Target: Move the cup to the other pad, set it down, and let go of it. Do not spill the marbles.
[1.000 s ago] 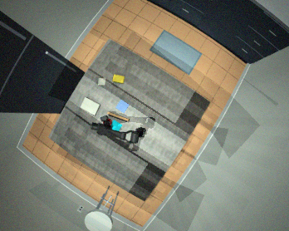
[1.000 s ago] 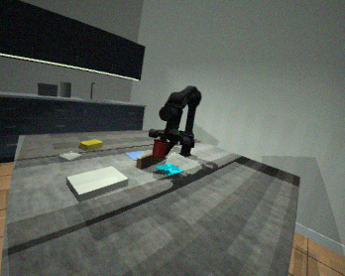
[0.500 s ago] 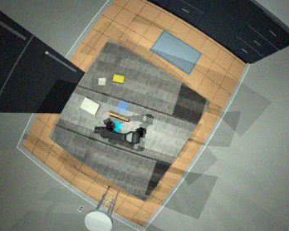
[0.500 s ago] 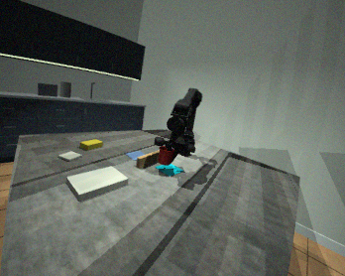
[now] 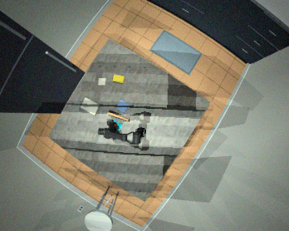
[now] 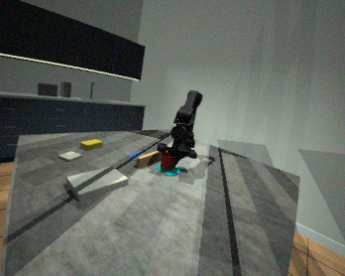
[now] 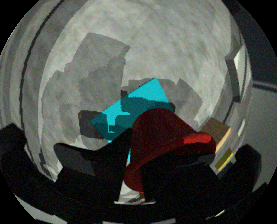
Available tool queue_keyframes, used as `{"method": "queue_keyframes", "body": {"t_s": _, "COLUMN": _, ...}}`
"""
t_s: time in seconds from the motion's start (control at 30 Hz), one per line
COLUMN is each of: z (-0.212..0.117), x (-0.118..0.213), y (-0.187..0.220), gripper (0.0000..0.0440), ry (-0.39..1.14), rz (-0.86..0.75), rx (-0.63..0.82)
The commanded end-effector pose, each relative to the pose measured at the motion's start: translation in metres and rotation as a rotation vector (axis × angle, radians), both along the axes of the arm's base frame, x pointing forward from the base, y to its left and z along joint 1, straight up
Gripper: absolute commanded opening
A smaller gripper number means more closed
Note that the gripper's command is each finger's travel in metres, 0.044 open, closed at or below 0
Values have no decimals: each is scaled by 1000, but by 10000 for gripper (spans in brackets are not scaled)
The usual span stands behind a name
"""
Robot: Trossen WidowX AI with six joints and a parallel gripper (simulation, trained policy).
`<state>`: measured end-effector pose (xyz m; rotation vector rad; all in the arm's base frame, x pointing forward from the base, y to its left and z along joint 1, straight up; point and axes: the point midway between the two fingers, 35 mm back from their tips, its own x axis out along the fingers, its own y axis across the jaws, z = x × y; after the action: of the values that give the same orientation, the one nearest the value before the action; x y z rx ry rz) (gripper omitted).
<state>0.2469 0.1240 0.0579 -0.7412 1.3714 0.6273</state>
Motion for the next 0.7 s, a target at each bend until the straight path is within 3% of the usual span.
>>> {"method": "queue_keyframes", "body": {"t_s": 0.0, "z": -4, "x": -2, "y": -1, "gripper": 47, "ry": -11, "rz": -13, "rx": 2}}
{"method": "queue_keyframes", "body": {"t_s": 0.23, "z": 6, "x": 4, "y": 2, "gripper": 126, "ry": -60, "rz": -25, "rx": 51}}
{"method": "queue_keyframes", "body": {"t_s": 0.67, "z": 24, "x": -3, "y": 3, "gripper": 177, "ry": -107, "rz": -17, "rx": 130}}
